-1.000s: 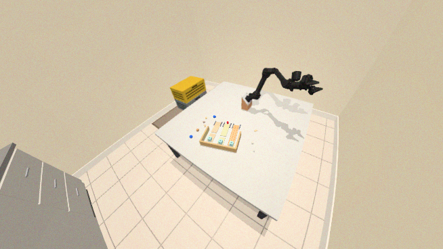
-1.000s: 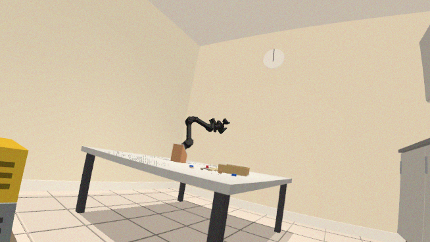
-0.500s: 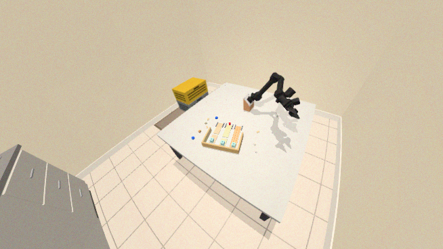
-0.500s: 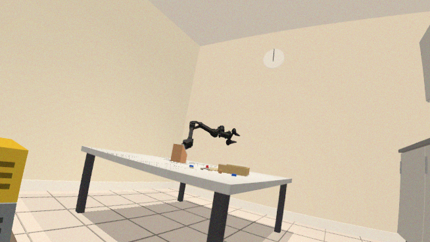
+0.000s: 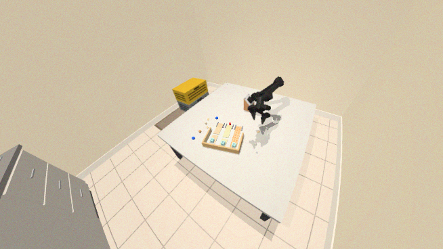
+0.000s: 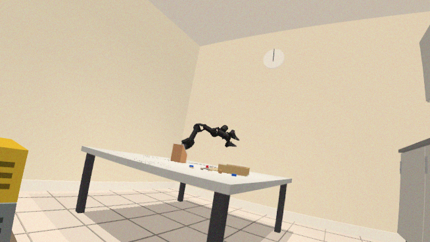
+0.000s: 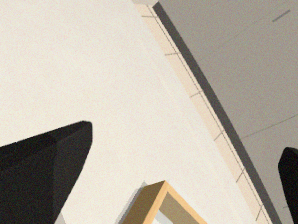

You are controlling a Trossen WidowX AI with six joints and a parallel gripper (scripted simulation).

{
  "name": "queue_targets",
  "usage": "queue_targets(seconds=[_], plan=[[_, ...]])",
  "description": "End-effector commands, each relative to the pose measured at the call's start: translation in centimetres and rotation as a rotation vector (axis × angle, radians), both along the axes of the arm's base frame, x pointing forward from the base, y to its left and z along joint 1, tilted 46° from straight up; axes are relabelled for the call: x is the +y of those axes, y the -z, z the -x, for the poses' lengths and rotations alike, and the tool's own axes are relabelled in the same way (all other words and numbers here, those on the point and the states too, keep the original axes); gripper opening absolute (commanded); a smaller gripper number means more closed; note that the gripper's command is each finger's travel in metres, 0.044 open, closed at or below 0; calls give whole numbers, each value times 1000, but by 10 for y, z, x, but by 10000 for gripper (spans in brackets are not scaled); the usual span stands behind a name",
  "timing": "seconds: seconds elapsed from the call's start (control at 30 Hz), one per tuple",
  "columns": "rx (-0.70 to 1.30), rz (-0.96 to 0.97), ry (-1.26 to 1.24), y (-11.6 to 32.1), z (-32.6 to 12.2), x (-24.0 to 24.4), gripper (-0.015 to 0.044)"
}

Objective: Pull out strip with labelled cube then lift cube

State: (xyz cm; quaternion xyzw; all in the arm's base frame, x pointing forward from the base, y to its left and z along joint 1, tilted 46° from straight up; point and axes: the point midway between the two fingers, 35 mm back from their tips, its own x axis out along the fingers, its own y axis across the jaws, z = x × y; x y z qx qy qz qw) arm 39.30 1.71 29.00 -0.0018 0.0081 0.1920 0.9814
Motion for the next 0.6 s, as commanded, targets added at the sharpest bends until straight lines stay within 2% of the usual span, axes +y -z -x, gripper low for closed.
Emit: queue_targets(seconds=[0.0,0.2,0.4,0.47,0.57], plan=[[189,-97,52,61,4,-43,400],[420,-296,141,137,32,-97,400],[625,-619,246,207,87,-137,400],[657,-697,267,219,100,-142,400],[661,-707,269,220,101,-143,400]])
